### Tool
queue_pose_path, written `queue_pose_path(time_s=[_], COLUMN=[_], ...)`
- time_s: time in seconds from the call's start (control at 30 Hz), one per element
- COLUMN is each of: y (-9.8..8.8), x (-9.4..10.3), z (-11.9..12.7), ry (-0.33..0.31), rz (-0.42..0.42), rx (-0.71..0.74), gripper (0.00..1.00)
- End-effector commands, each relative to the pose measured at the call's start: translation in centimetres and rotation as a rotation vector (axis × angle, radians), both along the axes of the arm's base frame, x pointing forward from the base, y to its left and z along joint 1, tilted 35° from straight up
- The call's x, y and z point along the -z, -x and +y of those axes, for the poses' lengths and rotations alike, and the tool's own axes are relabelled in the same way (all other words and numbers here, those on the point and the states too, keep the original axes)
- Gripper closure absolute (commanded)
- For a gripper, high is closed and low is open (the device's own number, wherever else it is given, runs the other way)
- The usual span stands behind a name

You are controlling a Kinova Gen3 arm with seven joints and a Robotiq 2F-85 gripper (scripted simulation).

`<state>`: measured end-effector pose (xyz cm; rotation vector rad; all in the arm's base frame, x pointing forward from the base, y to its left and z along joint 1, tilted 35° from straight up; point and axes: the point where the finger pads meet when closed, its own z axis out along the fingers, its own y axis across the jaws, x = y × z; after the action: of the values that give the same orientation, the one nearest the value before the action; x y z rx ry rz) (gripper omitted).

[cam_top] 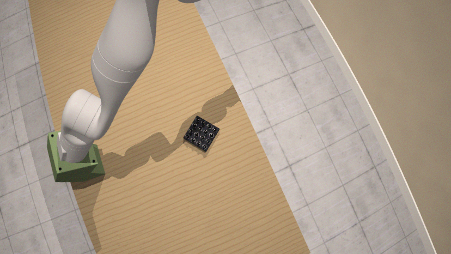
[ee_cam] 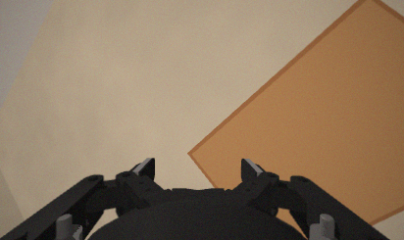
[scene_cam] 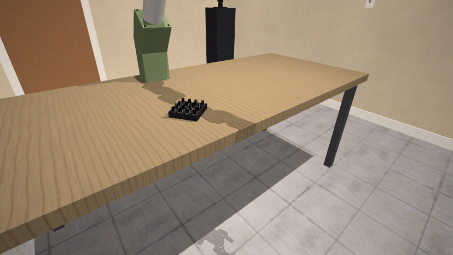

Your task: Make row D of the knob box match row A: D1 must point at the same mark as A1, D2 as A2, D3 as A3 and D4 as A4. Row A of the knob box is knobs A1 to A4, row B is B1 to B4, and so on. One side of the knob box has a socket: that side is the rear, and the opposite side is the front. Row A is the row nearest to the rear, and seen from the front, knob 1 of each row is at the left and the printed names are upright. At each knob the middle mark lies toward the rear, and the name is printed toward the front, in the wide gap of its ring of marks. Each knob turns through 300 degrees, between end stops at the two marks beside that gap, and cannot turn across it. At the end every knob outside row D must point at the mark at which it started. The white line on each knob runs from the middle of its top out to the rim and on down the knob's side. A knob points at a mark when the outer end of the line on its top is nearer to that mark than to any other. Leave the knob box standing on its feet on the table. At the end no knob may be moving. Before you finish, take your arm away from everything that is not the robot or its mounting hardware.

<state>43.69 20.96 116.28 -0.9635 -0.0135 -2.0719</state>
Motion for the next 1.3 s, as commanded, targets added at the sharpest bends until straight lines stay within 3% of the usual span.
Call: queue_pose_path(time_s=[0.0, 0.77, 0.9, 1.03, 1.1, 1.27], y=[0.2, -0.3, -1.8, -4.6, -4.6, -9.4], x=[-0.1, 0.2, 1.4, 3.6, 3.6, 8.0], z=[-0.1, -0.1, 0.1, 0.4, 0.4, 0.7], ry=[-0.001, -0.002, -0.001, 0.002, 0.002, 0.008], rz=[-0.002, 0.005, 0.029, 0.074, 0.074, 0.153], rx=[0.000, 0.003, 0.011, 0.027, 0.027, 0.058], gripper=[0.00, 0.00, 0.00, 0.00, 0.00, 0.00])
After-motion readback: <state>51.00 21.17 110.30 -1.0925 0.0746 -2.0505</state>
